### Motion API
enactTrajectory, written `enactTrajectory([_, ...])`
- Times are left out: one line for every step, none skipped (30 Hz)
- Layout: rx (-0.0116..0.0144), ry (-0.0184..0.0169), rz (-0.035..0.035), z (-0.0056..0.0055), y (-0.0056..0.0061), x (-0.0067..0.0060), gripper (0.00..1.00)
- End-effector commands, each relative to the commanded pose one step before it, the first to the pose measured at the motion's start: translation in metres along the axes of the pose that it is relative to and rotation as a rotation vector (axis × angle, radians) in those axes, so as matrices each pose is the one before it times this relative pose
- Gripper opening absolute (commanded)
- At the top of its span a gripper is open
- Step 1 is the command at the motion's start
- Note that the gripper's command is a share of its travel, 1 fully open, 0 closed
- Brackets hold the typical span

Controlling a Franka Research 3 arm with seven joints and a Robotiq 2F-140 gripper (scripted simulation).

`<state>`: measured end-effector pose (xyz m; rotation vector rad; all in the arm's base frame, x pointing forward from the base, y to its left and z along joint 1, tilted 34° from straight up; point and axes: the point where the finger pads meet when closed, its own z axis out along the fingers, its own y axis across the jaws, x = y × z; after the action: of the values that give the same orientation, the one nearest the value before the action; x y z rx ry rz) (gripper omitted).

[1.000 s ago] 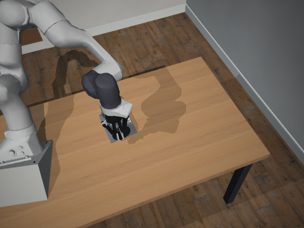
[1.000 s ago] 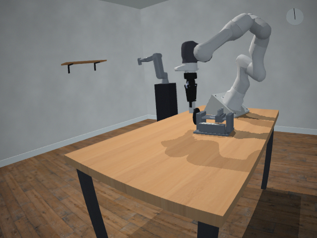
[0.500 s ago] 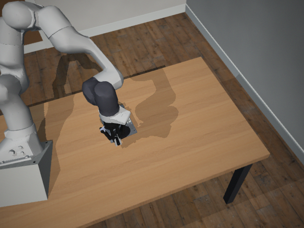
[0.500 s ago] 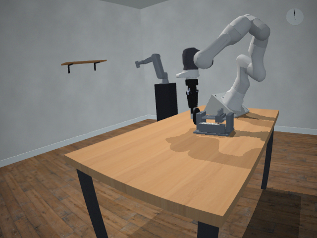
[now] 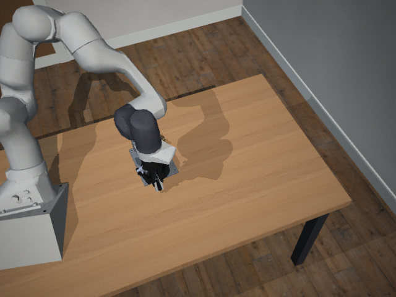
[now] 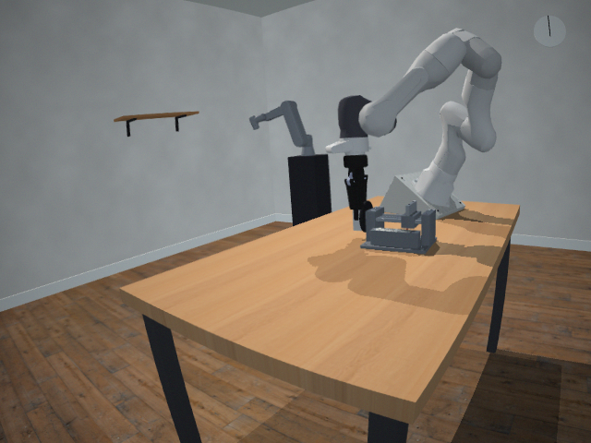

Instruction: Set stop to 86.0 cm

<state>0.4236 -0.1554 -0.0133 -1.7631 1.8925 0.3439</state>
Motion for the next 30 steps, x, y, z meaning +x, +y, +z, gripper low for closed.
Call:
enactTrajectory([0.00222, 0.00212, 0.00179, 0.00449, -0.0092, -0.0003, 0.04])
enactTrajectory([0.0, -0.00001, 0.0, 0.00045, -0.00202, -0.00001, 0.04])
enactTrajectory([0.0, 0.0, 0.0, 0.00014, -0.00202, 0.00001, 0.04])
enactTrajectory([0.0, 0.0, 0.0, 0.00008, -0.00201, 0.0, 0.04])
enactTrajectory([0.0, 0.0, 0.0, 0.0, 0.0, 0.0, 0.04])
enactTrajectory([0.0, 0.0, 0.0, 0.0, 0.0, 0.0, 0.04])
enactTrajectory([0.0, 0.0, 0.0, 0.00008, -0.00201, -0.00001, 0.04])
enactTrajectory([0.0, 0.0, 0.0, -0.00019, -0.00201, 0.0, 0.04])
enactTrajectory([0.0, 0.0, 0.0, -0.00027, -0.00201, 0.0, 0.04])
enactTrajectory([0.0, 0.0, 0.0, -0.00027, -0.002, 0.0, 0.04])
enactTrajectory([0.00001, -0.00001, 0.0, -0.00053, -0.002, 0.0, 0.04])
enactTrajectory([0.0, 0.0, 0.0, -0.00063, -0.00199, 0.0, 0.04])
enactTrajectory([-0.00001, 0.00001, 0.0, -0.00063, -0.00198, 0.0, 0.04])
enactTrajectory([0.00001, -0.00001, 0.0, -0.00093, -0.00198, 0.0, 0.04])
enactTrajectory([0.0, 0.0, 0.0, -0.00103, -0.00197, 0.0, 0.04])
enactTrajectory([-0.00002, 0.00001, 0.0, -0.00103, -0.00196, 0.0, 0.04])
enactTrajectory([0.00002, -0.00002, -0.00001, -0.00148, -0.00195, 0.0, 0.04])
enactTrajectory([-0.00001, 0.00001, 0.0, -0.0015, -0.00194, 0.0, 0.04])
enactTrajectory([0.0, 0.0, 0.0, -0.00176, -0.00192, 0.0, 0.04])
enactTrajectory([0.00001, -0.00001, 0.0, -0.00208, -0.0019, 0.0, 0.04])
enactTrajectory([-0.00001, 0.00001, 0.0, -0.0023, -0.00188, 0.0, 0.04])
enactTrajectory([0.0, 0.0, 0.0, 0.0, 0.0, 0.0, 0.04])
enactTrajectory([0.0, 0.0, 0.0, 0.0, 0.0, 0.0, 0.04])
enactTrajectory([0.00001, -0.00001, 0.0, -0.00291, -0.00185, 0.0, 0.04])
enactTrajectory([0.0, 0.0, 0.0, -0.0034, -0.00174, 0.0, 0.04])
enactTrajectory([-0.00002, 0.00002, 0.00001, -0.00396, -0.0016, 0.0, 0.04])
enactTrajectory([0.00002, -0.00001, -0.00001, -0.0037, -0.00082, 0.0, 0.04])
enactTrajectory([-0.00001, 0.00001, 0.0, -0.0035, -0.00054, 0.0, 0.04])
enactTrajectory([0.0, 0.0, 0.0, -0.00319, -0.00013, 0.0, 0.04])
enactTrajectory([-0.00001, 0.00001, 0.0, -0.00302, 0.0001, 0.0, 0.04])
